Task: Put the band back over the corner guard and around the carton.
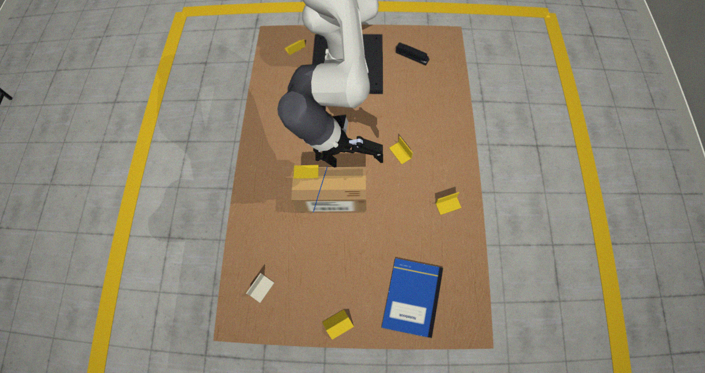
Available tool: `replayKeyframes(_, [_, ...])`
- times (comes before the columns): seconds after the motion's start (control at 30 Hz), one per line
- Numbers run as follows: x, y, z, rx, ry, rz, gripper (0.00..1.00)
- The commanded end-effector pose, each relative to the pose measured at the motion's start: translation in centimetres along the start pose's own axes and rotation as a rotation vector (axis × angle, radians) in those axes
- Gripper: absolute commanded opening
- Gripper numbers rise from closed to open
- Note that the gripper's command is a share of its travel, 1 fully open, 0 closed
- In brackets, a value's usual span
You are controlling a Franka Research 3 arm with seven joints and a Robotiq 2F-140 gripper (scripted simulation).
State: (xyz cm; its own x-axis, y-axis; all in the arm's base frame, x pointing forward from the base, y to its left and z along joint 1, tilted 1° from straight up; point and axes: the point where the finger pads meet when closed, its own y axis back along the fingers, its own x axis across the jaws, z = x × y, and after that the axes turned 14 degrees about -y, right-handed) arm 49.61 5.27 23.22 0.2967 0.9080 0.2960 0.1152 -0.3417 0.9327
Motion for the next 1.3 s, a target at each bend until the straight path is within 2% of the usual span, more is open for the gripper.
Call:
replayKeyframes(0.0, [-2.0,0.3,1.0,-0.067,0.000,-0.066,1.00])
replayKeyframes(0.07, [-2.8,0.3,0.9,-0.081,0.002,-0.089,1.00])
replayKeyframes(0.13, [-2.8,0.3,0.9,-0.081,0.002,-0.089,1.00])
replayKeyframes(0.63, [-7.5,0.5,0.9,-0.164,0.023,-0.224,1.00])
replayKeyframes(1.27, [-9.8,0.7,0.9,-0.207,0.039,-0.290,1.00])
